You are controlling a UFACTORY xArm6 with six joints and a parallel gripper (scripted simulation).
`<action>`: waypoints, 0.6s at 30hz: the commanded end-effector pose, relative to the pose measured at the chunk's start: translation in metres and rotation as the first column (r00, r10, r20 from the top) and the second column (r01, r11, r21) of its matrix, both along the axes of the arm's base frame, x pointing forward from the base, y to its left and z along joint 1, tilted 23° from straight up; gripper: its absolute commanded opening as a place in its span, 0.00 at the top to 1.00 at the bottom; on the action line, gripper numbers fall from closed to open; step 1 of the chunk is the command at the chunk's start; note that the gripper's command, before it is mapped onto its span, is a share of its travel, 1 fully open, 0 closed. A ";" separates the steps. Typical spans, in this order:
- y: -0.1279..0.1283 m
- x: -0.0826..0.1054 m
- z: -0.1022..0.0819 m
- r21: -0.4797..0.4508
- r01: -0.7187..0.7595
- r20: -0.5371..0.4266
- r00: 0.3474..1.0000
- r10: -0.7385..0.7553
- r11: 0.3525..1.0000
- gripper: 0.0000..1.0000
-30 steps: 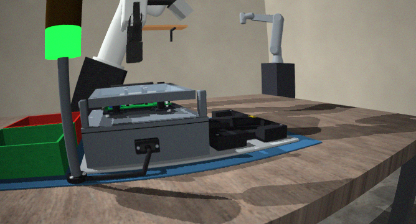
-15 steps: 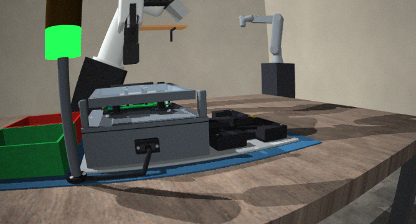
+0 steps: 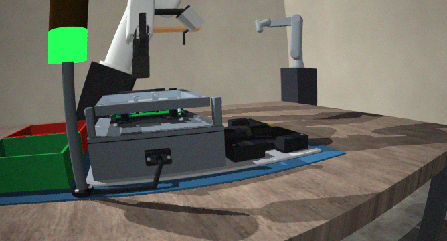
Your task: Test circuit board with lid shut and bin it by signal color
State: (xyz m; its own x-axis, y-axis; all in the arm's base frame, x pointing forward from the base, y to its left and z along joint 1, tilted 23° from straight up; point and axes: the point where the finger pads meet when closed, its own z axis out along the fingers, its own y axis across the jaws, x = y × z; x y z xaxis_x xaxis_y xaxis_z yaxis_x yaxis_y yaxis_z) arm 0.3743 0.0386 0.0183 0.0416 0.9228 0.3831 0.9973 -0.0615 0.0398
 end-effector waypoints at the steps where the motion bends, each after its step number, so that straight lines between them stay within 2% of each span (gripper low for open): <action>1: 0.001 0.002 -0.001 0.000 0.001 0.004 1.000 -0.001 1.000 0.73; 18: 0.002 0.002 -0.004 0.000 0.001 0.004 1.000 -0.001 1.000 0.73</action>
